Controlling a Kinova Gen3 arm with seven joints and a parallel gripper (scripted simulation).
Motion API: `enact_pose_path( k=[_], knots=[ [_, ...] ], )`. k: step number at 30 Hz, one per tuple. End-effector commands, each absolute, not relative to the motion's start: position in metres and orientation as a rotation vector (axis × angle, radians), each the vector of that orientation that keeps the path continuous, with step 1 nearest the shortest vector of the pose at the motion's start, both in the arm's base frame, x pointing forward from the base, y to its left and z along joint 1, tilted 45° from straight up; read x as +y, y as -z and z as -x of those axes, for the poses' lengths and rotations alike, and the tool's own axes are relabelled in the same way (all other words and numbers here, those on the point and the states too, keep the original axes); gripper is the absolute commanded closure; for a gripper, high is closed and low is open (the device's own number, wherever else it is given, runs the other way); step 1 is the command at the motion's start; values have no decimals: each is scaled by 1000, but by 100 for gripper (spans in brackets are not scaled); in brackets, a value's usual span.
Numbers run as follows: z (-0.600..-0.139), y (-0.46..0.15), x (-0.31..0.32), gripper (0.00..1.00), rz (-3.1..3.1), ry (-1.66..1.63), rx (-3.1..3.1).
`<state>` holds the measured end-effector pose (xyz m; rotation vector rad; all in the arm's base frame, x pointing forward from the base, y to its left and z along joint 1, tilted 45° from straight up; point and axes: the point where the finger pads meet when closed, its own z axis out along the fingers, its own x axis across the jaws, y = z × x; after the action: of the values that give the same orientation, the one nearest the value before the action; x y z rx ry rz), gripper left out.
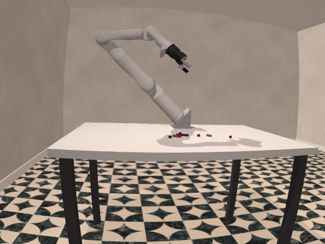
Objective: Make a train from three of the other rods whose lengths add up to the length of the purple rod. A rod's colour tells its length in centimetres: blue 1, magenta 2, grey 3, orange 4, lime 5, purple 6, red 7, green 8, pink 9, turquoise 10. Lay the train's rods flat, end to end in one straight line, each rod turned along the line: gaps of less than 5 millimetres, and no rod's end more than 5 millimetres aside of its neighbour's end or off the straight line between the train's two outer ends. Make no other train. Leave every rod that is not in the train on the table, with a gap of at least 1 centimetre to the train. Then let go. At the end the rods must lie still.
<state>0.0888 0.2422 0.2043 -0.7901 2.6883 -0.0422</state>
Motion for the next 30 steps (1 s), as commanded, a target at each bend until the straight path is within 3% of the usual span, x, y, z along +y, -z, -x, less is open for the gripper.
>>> enact_pose_path(
  k=[1, 30],
  knots=[
    [-89, -204, 243, 0, 790, 41, 2688],
    [-92, -205, 243, 0, 808, 57, 2682]
  ],
)
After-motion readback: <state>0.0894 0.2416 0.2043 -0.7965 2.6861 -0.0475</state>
